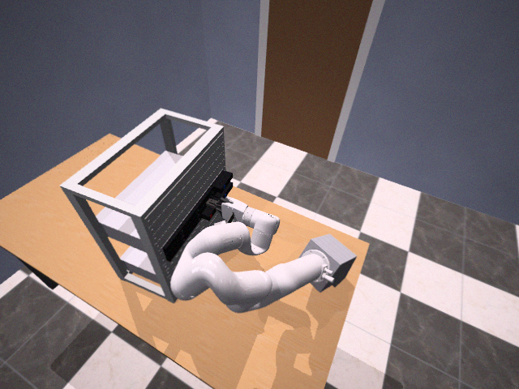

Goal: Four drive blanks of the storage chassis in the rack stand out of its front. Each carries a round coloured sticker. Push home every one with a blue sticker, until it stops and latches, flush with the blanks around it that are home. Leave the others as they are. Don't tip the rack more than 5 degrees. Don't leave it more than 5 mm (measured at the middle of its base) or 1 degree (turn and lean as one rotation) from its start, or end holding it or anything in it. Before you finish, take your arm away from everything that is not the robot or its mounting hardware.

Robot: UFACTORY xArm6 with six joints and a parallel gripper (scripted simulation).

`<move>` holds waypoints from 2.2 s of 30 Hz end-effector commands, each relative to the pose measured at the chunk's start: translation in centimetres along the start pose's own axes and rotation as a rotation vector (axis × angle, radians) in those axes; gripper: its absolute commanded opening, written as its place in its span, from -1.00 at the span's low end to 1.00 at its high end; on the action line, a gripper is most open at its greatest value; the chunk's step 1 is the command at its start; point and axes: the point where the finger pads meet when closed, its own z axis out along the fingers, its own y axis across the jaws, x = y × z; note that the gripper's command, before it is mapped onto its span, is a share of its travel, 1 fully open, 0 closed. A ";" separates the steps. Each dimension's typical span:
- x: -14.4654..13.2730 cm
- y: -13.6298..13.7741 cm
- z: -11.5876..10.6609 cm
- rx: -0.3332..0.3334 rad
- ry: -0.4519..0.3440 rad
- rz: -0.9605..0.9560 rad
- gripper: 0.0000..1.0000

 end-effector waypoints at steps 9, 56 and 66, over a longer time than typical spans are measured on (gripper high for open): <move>0.0 0.1 0.2 -0.001 0.001 -0.001 -1.00; -1.9 -0.5 -9.4 -0.001 0.001 -0.001 -1.00; -7.5 -2.0 -9.6 -0.001 0.001 -0.001 -1.00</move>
